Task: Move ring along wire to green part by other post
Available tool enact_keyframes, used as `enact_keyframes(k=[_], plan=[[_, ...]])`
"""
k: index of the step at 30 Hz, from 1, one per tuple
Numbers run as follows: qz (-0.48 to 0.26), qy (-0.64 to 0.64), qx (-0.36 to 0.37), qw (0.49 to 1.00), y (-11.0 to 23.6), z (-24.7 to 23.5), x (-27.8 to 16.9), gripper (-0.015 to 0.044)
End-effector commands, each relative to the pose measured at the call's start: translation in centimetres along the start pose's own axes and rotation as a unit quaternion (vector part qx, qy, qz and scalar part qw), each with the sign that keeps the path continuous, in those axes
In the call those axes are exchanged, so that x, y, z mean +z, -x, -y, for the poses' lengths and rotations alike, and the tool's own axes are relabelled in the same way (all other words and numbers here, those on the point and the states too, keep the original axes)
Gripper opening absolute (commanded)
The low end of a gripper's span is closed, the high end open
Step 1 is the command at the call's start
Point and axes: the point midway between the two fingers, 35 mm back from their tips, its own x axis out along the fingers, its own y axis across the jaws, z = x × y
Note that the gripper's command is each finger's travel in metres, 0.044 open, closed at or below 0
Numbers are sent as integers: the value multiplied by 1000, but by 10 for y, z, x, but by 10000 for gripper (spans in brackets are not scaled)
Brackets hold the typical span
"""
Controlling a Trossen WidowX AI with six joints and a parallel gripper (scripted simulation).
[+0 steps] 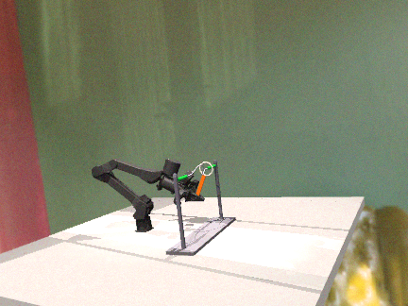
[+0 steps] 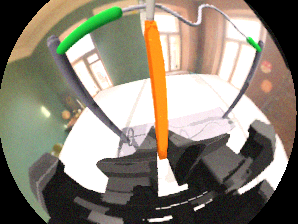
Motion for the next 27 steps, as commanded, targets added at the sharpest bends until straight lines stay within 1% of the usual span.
enact_keyframes(k=[1,10,27], plan=[[8,16,-14,1000,-2,1,-2,-150],[10,37,-30,999,-2,-3,-2,-150],[12,43,-34,998,-3,-18,-4,-150]])
